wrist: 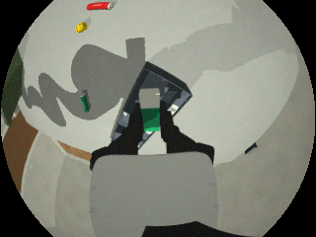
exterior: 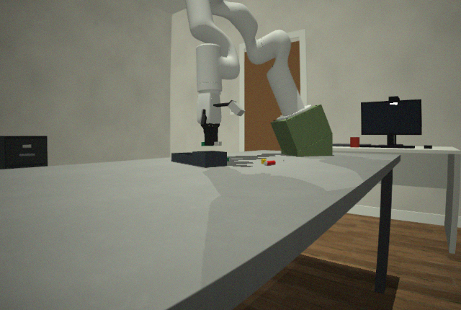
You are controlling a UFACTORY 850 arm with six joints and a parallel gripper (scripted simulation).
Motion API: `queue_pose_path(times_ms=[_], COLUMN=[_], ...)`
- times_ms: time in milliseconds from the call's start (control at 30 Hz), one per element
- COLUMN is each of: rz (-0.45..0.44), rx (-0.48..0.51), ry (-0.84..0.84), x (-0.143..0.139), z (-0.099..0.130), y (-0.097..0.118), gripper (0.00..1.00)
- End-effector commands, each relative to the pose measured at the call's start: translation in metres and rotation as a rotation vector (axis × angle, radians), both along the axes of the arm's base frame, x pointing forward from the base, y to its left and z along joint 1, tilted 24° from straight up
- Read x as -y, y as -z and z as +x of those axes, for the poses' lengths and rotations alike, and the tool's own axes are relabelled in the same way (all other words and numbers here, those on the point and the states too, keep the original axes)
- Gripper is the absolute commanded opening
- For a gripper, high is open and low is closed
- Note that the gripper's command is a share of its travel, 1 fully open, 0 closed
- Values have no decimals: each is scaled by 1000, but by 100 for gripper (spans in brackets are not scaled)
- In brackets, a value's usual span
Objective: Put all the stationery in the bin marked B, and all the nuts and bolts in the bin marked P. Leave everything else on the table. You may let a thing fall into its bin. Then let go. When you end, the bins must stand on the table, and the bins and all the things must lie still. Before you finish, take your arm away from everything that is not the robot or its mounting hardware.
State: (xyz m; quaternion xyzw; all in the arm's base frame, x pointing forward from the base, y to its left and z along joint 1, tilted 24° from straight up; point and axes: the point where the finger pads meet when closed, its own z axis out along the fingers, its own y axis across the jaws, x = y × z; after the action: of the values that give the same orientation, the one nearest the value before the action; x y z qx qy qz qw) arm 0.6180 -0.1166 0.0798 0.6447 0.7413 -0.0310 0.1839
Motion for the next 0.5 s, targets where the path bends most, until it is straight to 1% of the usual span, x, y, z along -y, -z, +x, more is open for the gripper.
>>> queue_pose_path(times_ms=[0,167,233,267,433,467], rz=[32,76,76,97,114,114], rx=[56,107,107,140,193,193], ry=[143,308,308,398,504,504], x=[0,0,0,0,0,0], z=[1,1,1,1,1,1], y=[-1,-1,-1,-1,-1,-1], gripper=[0,0,0,0,0,0])
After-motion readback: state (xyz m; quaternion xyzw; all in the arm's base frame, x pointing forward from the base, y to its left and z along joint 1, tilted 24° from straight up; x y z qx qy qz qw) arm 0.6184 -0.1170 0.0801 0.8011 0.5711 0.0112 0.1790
